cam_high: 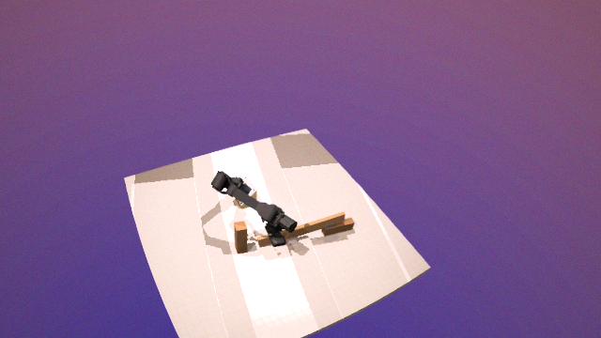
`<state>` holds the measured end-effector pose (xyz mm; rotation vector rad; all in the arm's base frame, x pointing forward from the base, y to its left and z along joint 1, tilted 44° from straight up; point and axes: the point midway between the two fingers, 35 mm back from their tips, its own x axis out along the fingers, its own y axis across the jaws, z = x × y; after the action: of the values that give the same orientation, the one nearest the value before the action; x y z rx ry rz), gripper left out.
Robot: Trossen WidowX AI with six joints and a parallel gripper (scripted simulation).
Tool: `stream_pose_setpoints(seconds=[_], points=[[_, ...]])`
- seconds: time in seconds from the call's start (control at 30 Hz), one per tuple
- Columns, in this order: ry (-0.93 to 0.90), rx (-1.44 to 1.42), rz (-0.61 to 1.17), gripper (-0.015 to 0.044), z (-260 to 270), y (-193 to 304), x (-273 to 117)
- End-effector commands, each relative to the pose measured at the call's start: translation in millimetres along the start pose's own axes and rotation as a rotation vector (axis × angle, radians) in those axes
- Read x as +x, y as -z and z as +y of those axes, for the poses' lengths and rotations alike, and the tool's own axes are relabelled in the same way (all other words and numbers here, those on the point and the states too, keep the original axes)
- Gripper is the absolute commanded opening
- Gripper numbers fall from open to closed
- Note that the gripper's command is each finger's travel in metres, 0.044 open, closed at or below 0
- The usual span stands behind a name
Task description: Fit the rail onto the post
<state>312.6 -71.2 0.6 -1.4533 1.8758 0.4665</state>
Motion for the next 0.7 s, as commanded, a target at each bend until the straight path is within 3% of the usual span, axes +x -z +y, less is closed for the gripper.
stream_pose_setpoints(seconds=[0.0,0.67], points=[[0.003,-0.001,-0.005,0.0,0,-1,-4],[0.003,-0.001,-0.006,0.0,-1,-1,-14]])
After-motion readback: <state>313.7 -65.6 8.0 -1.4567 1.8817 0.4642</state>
